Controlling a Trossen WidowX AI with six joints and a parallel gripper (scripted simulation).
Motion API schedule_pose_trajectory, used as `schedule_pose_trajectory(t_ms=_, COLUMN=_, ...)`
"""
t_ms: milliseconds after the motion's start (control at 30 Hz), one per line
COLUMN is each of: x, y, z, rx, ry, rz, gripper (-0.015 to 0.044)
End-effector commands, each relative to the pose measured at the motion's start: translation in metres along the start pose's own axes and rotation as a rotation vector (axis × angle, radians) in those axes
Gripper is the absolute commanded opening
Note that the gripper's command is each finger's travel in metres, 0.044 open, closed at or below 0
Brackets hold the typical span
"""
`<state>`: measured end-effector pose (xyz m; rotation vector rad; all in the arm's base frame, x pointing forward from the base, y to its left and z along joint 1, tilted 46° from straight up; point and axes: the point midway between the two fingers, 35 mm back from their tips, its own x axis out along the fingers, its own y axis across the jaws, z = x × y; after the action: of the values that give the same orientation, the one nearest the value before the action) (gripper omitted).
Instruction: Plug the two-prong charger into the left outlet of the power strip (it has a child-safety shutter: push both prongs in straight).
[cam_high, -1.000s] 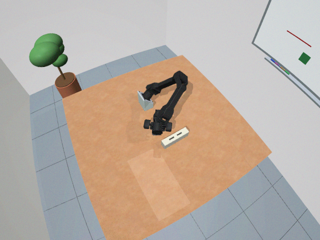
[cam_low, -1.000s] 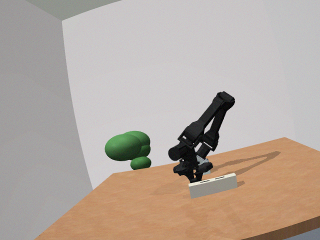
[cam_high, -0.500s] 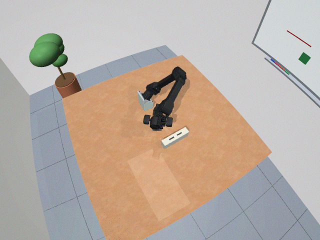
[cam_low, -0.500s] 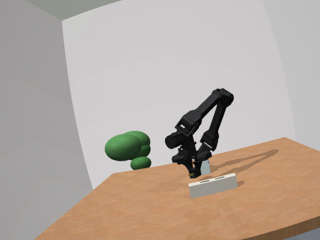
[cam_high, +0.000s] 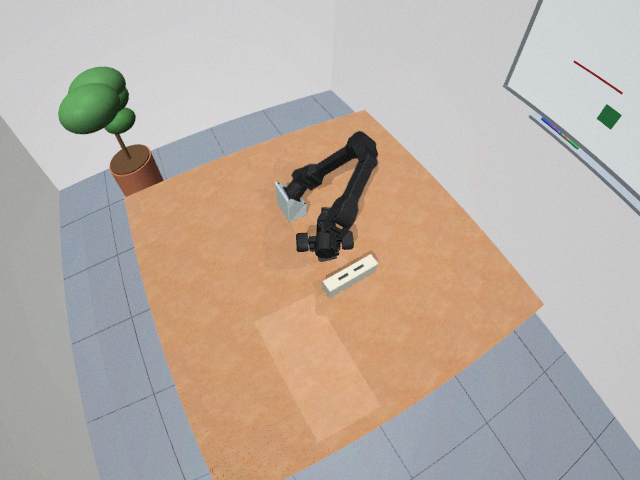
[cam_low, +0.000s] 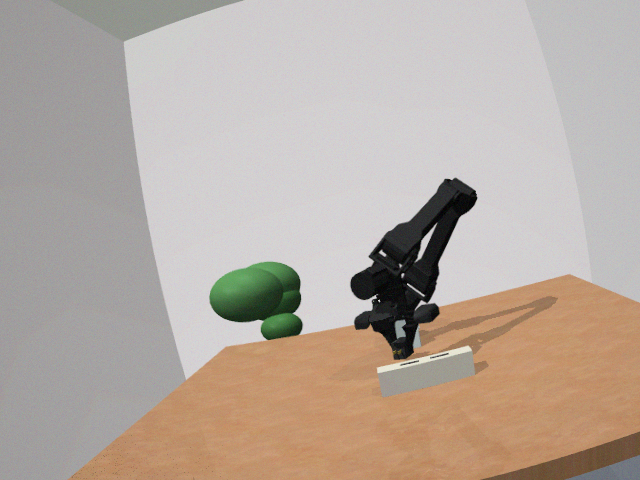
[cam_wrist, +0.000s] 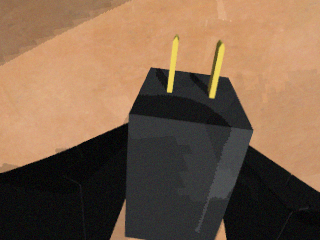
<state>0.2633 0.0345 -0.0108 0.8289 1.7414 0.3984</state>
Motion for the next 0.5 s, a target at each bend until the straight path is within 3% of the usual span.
schedule_pose_trajectory(t_ms=0, x=0.005, y=0.006, z=-0.005, rx=-0.049, ry=0.004, rz=-0.001, gripper=0.0)
schedule_pose_trajectory(t_ms=467, x=0.019, y=0.032, z=-0.018, rx=-0.248, ry=0.002, rz=-0.011, gripper=0.0)
